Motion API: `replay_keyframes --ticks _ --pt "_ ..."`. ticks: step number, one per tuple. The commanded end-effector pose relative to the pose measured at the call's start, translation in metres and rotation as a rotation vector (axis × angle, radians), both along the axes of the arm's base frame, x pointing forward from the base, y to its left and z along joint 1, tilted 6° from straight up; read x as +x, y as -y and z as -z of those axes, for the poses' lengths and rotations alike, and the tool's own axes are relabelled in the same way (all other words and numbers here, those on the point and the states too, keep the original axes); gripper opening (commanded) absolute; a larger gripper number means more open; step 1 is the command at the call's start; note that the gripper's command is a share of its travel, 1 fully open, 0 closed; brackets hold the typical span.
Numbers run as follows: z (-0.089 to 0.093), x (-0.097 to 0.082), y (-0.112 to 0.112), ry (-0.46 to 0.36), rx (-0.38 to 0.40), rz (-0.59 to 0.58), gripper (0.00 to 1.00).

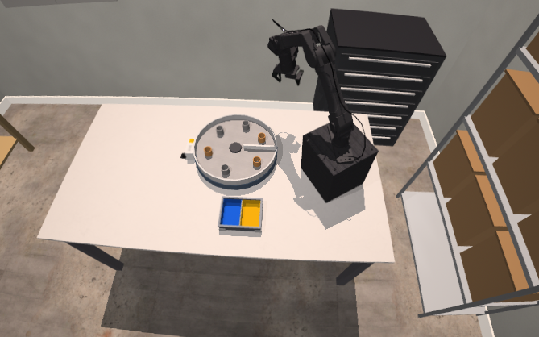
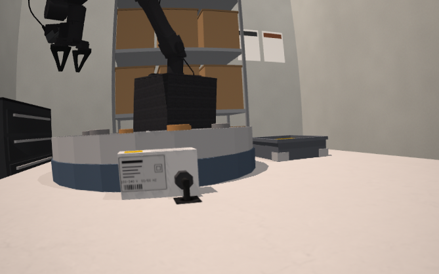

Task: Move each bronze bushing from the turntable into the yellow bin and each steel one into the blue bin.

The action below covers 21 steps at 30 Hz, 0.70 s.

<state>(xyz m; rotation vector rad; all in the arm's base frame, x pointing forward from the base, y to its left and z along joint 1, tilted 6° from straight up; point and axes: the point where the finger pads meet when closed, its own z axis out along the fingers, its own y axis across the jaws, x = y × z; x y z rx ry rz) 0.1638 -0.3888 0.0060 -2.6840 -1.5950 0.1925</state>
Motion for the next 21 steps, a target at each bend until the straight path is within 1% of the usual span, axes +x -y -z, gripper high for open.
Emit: replay_keyframes --ticks 1,2,3,4,5,6,7,10,12,13,14,15,16,18,20,21 --pt "0.005 0.063 -0.04 0.059 0.006 -0.276 1.0" --pt "0.007 0.075 -0.049 0.068 0.011 -0.33 1.0" --pt "0.007 0.075 -0.049 0.081 0.013 -0.39 1.0" --pt "0.013 0.095 -0.071 0.083 0.026 -0.46 1.0" --pt "0.013 0.095 -0.071 0.1 0.025 -0.524 1.0" --pt "0.018 0.112 -0.094 0.102 0.039 -0.598 1.0" --pt "0.018 0.112 -0.094 0.118 0.036 -0.656 1.0" --pt "0.018 0.112 -0.094 0.118 0.036 -0.656 1.0" --pt "0.028 0.139 -0.138 0.151 0.055 -0.895 1.0" --pt "0.028 0.139 -0.138 0.151 0.055 -0.895 1.0" --pt "0.032 0.147 -0.157 0.162 0.064 -0.98 1.0" --pt "0.035 0.153 -0.172 0.166 0.071 -1.028 1.0" --pt "0.035 0.153 -0.172 0.176 0.068 -1.066 1.0" --pt "0.038 0.159 -0.188 0.188 0.075 -1.149 1.0" --pt "0.038 0.16 -0.191 0.19 0.076 -1.164 1.0" --pt "0.038 0.156 -0.185 0.19 0.074 -1.144 1.0"
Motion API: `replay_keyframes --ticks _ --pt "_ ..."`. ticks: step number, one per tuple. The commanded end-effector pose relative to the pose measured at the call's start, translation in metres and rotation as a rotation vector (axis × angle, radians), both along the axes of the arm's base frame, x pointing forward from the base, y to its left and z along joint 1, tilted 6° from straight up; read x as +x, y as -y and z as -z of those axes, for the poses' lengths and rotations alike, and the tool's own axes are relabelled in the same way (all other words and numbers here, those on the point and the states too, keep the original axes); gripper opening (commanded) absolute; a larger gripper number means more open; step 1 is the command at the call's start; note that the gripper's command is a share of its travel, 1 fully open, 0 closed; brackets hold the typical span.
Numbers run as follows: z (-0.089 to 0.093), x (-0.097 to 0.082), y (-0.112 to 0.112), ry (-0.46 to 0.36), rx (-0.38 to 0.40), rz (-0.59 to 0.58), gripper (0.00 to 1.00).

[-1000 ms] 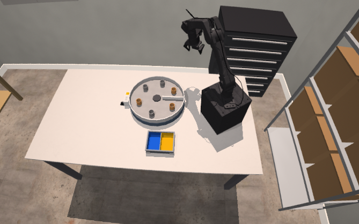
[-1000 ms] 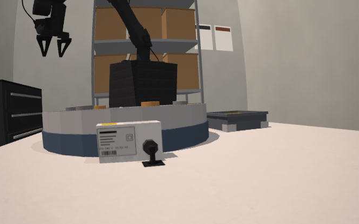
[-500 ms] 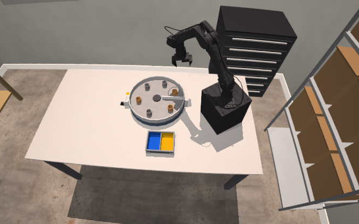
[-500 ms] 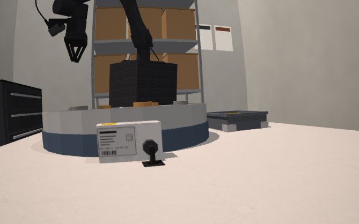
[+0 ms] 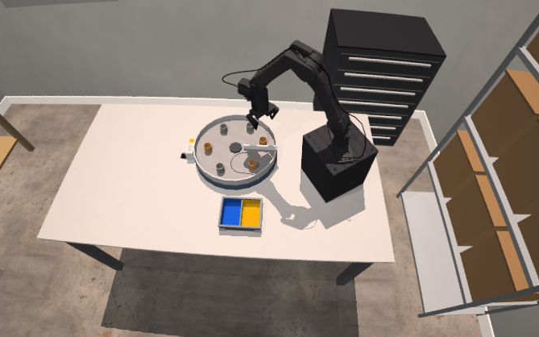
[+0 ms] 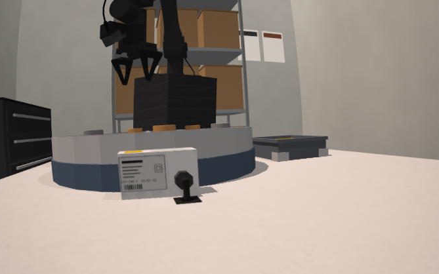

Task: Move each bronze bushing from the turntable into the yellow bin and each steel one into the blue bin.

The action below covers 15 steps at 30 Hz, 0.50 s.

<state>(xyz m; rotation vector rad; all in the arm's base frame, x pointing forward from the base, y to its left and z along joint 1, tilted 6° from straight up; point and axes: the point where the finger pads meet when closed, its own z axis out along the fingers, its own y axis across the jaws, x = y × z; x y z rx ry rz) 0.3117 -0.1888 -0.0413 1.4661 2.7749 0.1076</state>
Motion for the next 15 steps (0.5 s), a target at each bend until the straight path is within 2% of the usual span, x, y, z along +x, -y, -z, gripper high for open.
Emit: replay_keyframes --ticks 1,6,7,15 --pt "-0.015 0.015 0.02 0.102 -0.045 -0.041 1.0" --pt "-0.017 0.018 0.023 0.11 -0.052 -0.041 1.0" --pt "-0.004 0.015 0.018 0.081 -0.03 -0.047 1.0" --pt "-0.01 0.016 0.016 0.083 -0.038 -0.052 1.0"
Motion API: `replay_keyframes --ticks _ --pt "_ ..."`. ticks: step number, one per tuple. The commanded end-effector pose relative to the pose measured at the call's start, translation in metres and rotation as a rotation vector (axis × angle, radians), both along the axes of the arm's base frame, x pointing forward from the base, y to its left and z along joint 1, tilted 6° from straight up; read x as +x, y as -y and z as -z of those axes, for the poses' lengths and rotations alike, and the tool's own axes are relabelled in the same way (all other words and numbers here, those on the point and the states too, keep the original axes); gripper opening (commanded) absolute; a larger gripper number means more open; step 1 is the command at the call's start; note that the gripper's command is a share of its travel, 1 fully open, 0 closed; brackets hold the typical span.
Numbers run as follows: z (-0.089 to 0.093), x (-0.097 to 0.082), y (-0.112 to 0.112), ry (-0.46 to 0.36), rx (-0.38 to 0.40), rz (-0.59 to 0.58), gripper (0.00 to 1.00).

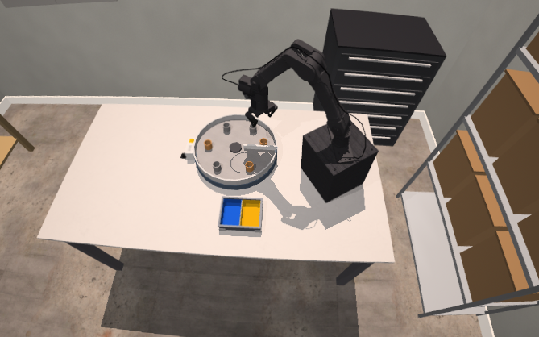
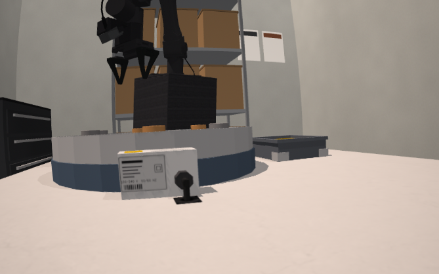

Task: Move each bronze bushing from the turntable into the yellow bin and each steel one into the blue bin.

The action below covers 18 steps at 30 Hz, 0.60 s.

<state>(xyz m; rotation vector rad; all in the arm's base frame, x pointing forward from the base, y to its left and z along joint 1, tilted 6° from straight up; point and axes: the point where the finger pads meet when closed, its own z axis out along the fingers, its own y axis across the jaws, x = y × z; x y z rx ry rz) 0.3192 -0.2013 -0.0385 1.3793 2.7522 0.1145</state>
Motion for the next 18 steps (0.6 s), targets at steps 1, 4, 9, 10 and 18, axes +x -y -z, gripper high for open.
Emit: replay_keyframes --ticks 1,4,9,10,18 --pt "-0.0071 0.0085 0.0038 0.026 -0.015 -0.01 1.0" --pt "-0.0071 0.0085 0.0038 0.026 -0.015 -0.009 0.11" --pt "-0.0071 0.0085 0.0038 0.026 -0.015 -0.009 0.11" --pt "-0.0071 0.0085 0.0038 0.026 -0.015 -0.009 0.11" --pt "-0.0071 0.0085 0.0038 0.026 -0.015 -0.009 0.11"
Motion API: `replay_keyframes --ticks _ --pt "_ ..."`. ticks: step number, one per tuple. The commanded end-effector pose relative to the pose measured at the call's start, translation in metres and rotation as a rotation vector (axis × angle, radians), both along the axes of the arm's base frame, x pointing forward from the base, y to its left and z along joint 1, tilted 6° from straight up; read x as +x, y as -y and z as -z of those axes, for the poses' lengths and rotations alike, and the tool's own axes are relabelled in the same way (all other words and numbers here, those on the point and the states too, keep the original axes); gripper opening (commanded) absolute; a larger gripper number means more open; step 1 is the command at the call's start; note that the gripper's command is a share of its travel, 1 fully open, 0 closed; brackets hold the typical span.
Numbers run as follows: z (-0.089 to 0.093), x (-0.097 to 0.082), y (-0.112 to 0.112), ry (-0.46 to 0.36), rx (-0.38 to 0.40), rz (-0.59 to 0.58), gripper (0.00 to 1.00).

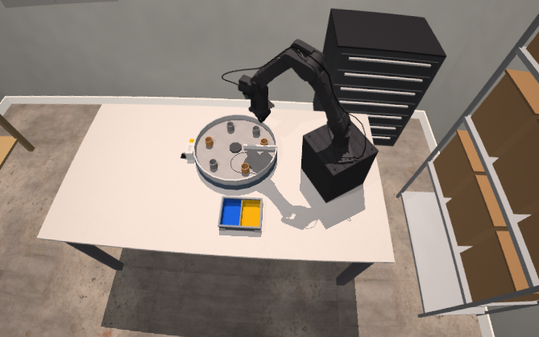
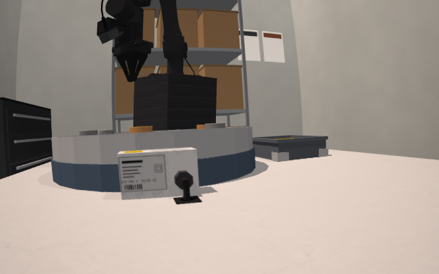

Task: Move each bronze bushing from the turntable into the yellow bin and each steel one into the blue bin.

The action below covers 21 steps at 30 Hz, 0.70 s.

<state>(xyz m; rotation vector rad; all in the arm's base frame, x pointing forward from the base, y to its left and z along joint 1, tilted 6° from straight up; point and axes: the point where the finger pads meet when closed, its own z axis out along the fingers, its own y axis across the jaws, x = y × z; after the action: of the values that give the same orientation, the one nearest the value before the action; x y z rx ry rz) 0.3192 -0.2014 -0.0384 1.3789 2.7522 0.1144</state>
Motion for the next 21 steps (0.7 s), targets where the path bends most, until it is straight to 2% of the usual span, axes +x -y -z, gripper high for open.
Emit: replay_keyframes --ticks 1,17,18,21 --pt "-0.0071 0.0084 0.0037 0.026 -0.014 -0.009 0.11" --pt "-0.0071 0.0084 0.0037 0.026 -0.014 -0.009 0.11" --pt "-0.0071 0.0084 0.0037 0.026 -0.014 -0.009 0.17" --pt "-0.0071 0.0084 0.0037 0.026 -0.014 -0.009 0.17"
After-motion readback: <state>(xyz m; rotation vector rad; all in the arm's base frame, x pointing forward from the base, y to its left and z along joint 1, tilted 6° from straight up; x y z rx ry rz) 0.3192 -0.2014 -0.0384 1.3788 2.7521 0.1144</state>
